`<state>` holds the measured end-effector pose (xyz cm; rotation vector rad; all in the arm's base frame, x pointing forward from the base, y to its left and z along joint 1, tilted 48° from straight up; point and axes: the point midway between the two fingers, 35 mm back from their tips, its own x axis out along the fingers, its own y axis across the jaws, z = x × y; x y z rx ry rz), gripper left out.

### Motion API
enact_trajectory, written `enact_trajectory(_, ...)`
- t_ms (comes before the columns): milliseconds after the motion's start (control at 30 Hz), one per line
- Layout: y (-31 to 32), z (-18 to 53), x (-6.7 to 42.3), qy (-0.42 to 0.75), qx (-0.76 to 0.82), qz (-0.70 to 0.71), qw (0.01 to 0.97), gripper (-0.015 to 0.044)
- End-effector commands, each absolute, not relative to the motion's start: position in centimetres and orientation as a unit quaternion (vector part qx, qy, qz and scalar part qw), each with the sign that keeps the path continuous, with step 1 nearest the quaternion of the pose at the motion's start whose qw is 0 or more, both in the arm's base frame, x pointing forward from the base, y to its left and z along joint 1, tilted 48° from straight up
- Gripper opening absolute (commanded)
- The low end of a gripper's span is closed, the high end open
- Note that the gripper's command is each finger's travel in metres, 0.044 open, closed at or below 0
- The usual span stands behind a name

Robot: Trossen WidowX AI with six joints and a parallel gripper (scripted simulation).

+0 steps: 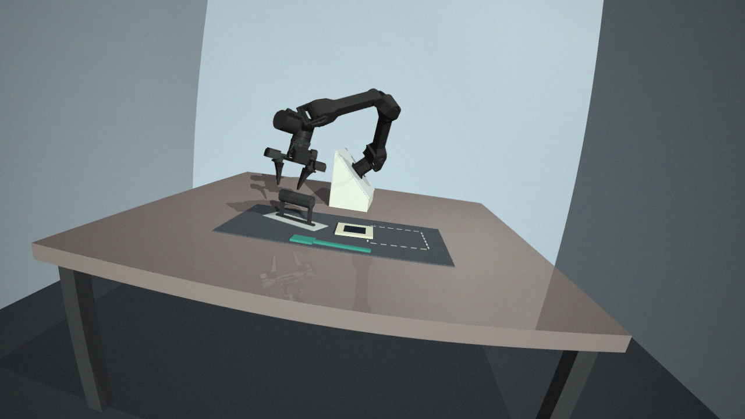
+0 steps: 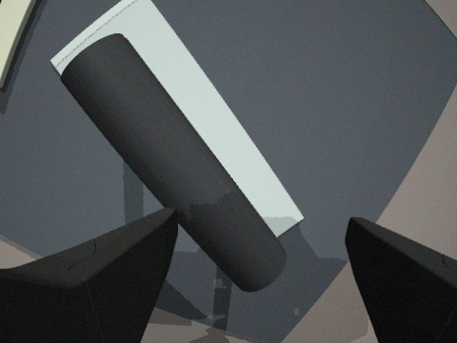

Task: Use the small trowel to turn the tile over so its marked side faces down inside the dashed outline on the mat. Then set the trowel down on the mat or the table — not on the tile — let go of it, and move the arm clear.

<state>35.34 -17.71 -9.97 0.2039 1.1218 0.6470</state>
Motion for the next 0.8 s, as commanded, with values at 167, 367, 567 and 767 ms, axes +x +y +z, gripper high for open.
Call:
enact_trajectory(167, -17.73, -10.39, 35.56, 0.547, 0.18, 0.202, 0.792, 0.03)
enact_trajectory(367, -17.75, -10.72, 35.67, 0.553, 0.244, 0.13, 0.786, 0.03)
enact_trajectory(567, -17.76, -10.88, 35.73, 0.552, 0.287, 0.084, 0.779, 0.03)
enact_trajectory(767, -17.75, -10.97, 35.77, 0.547, 0.323, 0.047, 0.771, 0.03)
